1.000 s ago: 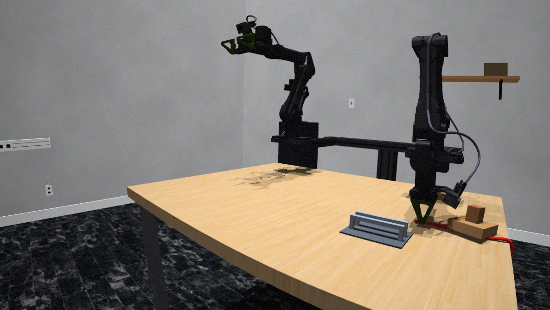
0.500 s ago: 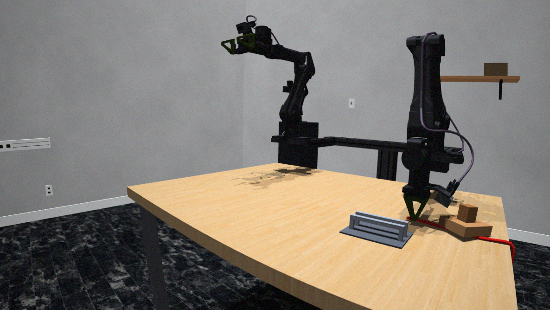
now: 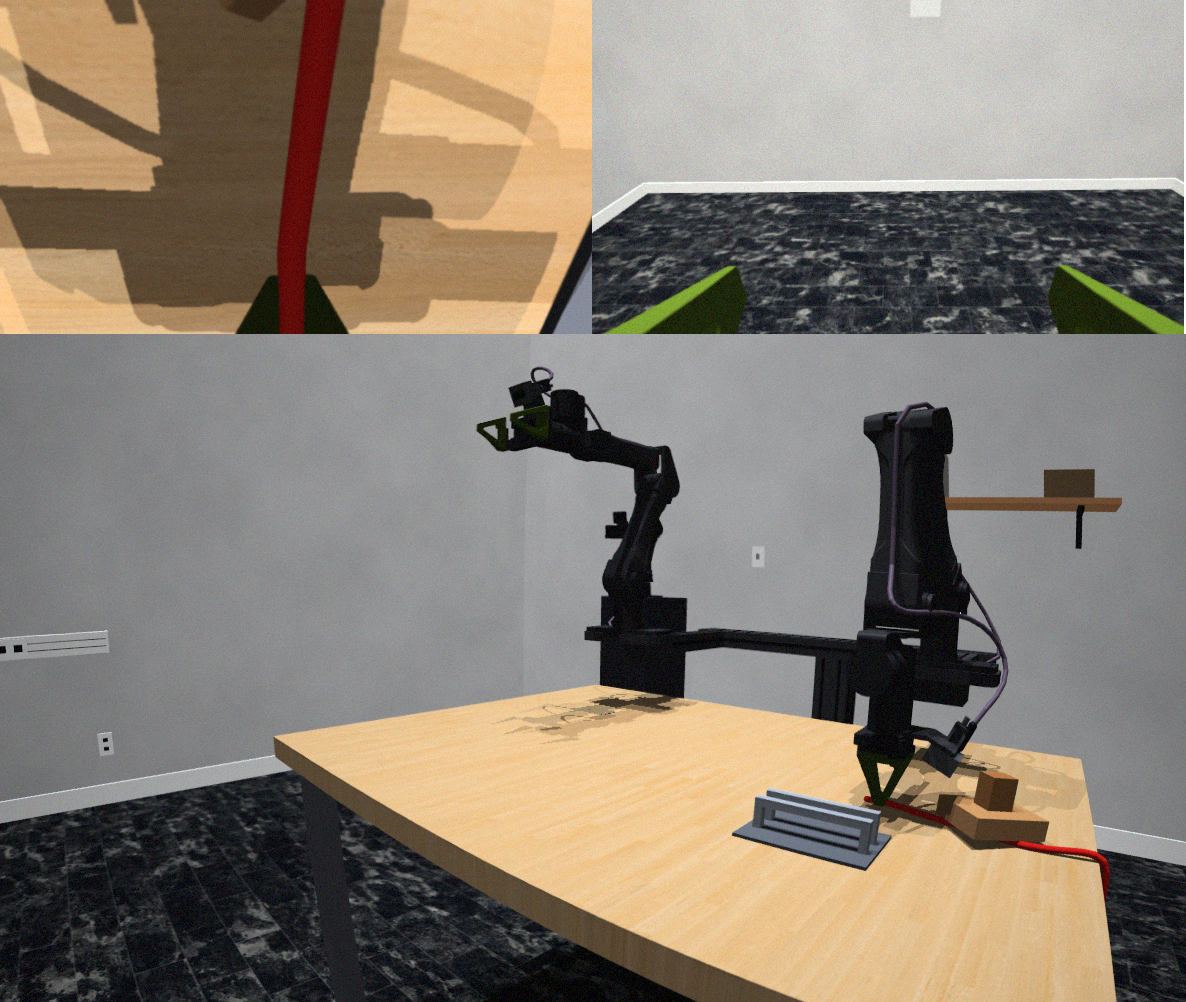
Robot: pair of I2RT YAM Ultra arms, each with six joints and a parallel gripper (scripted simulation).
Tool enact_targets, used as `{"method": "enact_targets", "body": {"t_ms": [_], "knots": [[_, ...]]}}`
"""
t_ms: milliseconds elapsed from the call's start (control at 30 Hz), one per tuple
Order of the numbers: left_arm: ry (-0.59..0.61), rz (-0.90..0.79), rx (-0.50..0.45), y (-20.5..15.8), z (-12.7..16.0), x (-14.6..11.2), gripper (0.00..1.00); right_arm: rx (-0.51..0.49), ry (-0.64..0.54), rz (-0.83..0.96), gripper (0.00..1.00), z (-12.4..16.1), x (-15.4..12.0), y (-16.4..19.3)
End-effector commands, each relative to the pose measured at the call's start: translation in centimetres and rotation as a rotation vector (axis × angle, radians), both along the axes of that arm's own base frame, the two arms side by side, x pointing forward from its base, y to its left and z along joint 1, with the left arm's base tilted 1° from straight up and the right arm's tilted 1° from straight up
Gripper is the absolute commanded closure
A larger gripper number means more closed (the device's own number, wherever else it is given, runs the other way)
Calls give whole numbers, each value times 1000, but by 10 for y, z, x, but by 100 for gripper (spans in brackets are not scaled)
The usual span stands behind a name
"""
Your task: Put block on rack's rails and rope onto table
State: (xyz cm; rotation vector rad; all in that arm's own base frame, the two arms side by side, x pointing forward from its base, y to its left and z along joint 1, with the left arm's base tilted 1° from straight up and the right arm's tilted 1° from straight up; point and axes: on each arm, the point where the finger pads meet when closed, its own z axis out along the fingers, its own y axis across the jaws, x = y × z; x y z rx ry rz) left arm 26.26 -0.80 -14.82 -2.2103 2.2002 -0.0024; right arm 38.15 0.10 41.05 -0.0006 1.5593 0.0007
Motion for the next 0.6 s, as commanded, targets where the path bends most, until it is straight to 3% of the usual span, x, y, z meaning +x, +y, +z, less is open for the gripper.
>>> {"method": "enact_targets", "body": {"t_ms": [0,133,233,433,567], "knots": [[-56,6,5,-9,12,24,91,-6,-102,17,0,41,-13,5],[-26,5,5,-10,7,13,91,-6,-102,17,0,41,-13,5],[-65,3,3,-16,15,26,91,-6,-102,17,0,41,-13,5],[-46,4,4,-27,11,20,91,-6,-102,17,0,41,-13,5],[-15,-4,6,-19,8,4,91,-6,-102,17,0,41,-13,5]]}}
